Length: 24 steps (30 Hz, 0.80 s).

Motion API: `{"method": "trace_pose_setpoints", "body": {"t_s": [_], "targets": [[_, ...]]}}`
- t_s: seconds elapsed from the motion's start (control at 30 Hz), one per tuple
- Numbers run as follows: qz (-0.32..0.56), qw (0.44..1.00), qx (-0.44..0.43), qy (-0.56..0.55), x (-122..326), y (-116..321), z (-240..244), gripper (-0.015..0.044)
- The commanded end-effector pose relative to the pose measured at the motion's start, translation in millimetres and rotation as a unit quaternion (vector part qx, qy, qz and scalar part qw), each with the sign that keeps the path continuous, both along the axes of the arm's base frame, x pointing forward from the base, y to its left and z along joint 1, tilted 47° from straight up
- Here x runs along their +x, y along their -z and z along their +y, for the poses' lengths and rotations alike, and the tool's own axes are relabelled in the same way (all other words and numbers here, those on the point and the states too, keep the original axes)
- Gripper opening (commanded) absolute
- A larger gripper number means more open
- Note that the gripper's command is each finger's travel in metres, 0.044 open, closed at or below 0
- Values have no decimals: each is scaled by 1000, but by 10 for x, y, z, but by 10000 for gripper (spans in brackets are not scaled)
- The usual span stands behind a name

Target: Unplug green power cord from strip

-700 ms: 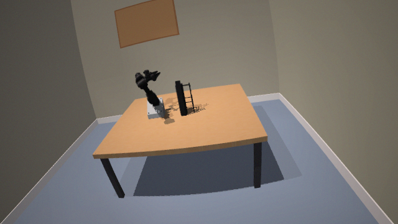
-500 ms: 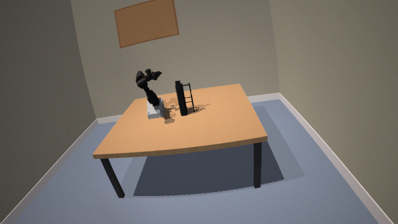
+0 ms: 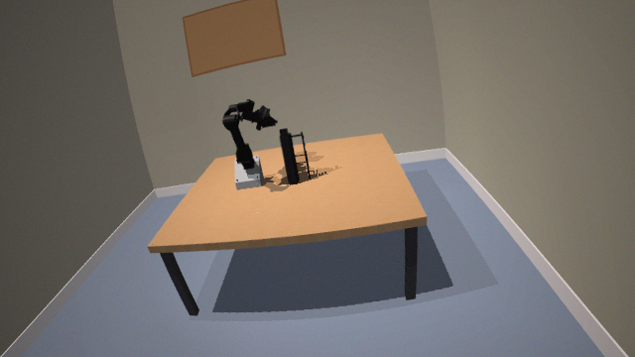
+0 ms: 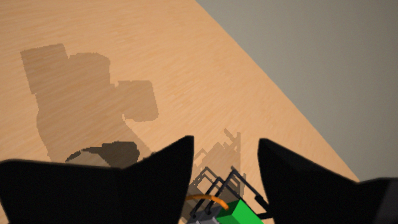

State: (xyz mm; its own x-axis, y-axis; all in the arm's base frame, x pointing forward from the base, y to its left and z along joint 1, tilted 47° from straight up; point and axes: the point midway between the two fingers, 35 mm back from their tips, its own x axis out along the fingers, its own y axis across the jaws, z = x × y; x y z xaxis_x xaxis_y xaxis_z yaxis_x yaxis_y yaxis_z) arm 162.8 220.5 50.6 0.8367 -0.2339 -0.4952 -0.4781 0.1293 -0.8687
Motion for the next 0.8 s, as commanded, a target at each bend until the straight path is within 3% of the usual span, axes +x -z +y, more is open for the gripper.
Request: {"method": "trace_pose_setpoints", "body": {"t_s": [0.0, 0.27, 0.47, 0.77], "targets": [[103, 987, -112, 60, 337, 148, -295, 160], [278, 929, -220, 109, 681, 289, -733, 160], [480, 829, -265, 105, 903, 379, -1163, 160], [502, 817, -265, 103, 921, 387, -1211, 160]]}}
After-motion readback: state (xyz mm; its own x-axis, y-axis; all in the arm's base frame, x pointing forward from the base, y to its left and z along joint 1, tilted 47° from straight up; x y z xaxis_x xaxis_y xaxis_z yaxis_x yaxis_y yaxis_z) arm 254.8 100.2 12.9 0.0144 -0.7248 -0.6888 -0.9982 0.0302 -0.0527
